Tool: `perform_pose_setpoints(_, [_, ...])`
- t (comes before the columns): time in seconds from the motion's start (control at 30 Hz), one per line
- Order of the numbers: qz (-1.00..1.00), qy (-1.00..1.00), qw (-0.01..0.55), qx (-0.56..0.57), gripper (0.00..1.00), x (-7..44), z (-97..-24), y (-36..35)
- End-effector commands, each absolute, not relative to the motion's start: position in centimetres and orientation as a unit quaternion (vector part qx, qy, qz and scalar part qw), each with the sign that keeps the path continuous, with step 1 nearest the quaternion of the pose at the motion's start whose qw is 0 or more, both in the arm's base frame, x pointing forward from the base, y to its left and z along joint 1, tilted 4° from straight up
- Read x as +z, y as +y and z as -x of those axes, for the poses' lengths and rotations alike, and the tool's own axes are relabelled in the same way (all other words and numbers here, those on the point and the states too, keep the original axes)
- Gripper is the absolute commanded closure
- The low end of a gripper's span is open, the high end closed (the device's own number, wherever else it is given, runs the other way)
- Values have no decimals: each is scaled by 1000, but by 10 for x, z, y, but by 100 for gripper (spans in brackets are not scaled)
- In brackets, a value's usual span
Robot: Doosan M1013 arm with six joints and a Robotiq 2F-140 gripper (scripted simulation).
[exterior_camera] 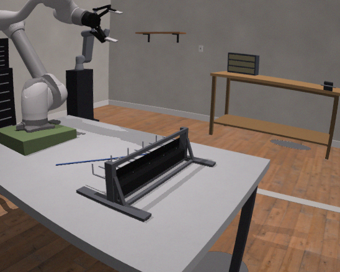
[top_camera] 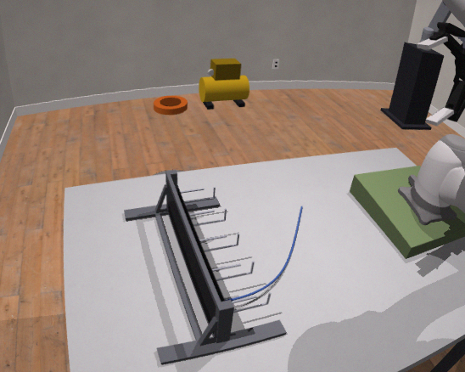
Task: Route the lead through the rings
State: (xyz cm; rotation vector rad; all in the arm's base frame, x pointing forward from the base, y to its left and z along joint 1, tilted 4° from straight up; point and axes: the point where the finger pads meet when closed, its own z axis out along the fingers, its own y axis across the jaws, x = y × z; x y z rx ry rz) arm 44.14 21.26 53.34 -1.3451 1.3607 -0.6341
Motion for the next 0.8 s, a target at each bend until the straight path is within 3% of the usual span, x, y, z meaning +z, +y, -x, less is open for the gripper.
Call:
perform_pose_setpoints(0.0, [564,571,534,-266,0,533,-441,213])
perform_pose_setpoints(0.6, [565,572,531,-267,0,532,-443,212])
perform_pose_setpoints(0.77, [584,604,467,-277,0,488,-476,190])
